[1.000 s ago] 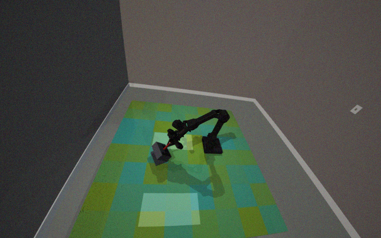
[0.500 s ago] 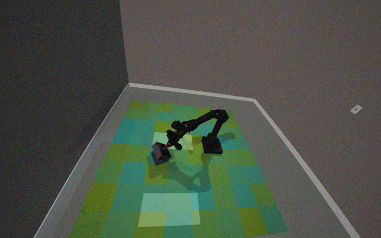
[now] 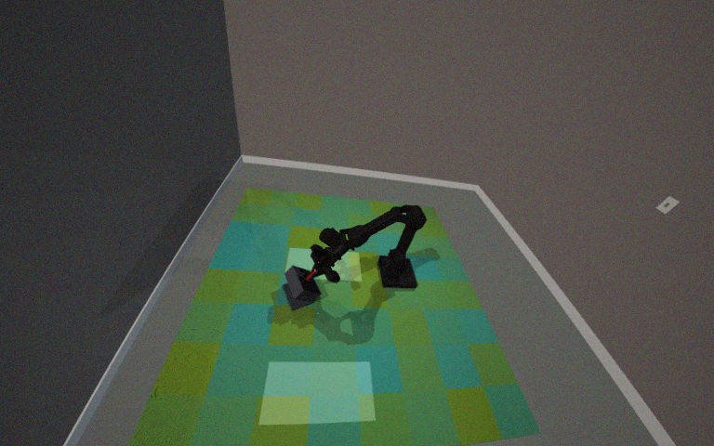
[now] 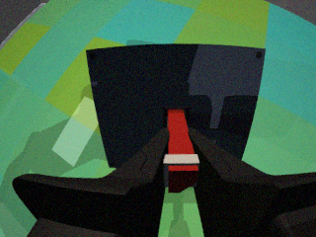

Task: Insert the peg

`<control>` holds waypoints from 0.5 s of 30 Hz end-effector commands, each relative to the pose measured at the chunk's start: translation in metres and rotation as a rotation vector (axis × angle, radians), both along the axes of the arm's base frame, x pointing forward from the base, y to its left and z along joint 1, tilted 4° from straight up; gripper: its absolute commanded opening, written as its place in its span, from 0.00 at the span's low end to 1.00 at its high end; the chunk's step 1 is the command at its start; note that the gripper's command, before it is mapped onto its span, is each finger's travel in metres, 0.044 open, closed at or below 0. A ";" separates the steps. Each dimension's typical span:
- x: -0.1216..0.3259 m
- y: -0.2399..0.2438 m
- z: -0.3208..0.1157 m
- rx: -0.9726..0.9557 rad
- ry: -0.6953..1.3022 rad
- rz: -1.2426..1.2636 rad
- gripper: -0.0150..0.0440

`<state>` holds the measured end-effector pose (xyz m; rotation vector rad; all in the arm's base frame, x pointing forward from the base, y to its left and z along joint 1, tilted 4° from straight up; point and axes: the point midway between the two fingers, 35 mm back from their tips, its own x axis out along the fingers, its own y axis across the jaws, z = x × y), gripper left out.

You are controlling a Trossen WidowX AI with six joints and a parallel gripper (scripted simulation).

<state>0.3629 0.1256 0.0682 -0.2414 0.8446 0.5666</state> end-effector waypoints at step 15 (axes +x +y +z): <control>0.007 0.003 -0.002 0.001 -0.007 -0.005 0.25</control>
